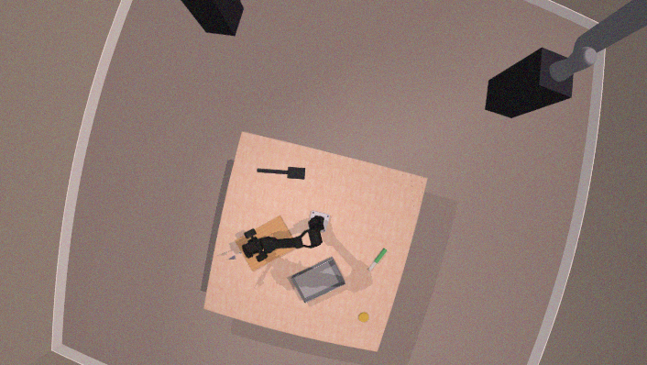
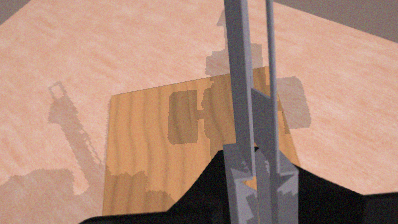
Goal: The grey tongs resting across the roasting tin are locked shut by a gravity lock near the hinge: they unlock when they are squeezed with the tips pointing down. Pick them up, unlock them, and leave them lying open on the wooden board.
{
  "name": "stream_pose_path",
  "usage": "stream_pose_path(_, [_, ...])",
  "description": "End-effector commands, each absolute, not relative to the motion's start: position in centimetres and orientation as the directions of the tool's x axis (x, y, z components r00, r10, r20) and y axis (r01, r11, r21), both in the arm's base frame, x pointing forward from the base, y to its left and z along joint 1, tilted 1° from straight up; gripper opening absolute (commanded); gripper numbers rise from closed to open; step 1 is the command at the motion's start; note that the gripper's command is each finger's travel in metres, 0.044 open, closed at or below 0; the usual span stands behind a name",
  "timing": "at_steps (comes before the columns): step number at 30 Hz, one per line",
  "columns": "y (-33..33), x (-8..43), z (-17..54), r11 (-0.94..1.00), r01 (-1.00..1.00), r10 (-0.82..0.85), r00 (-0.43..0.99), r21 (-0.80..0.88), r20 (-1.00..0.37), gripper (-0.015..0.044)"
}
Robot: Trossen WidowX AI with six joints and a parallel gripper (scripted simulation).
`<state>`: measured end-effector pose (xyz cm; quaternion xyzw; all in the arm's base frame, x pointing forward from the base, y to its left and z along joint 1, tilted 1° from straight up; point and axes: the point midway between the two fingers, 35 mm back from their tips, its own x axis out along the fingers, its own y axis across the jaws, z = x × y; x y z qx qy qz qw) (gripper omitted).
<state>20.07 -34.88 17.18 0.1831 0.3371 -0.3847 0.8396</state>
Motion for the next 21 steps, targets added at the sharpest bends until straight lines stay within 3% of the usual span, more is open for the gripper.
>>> stream_pose_path(1, [-34.6,19.8,17.9,0.639,0.768,-0.564,0.510,0.048,-0.649,-0.0150])
stream_pose_path(21, [-32.2,18.5,18.3,0.659,0.752,-0.678,0.609,0.027,-0.413,-0.0150])
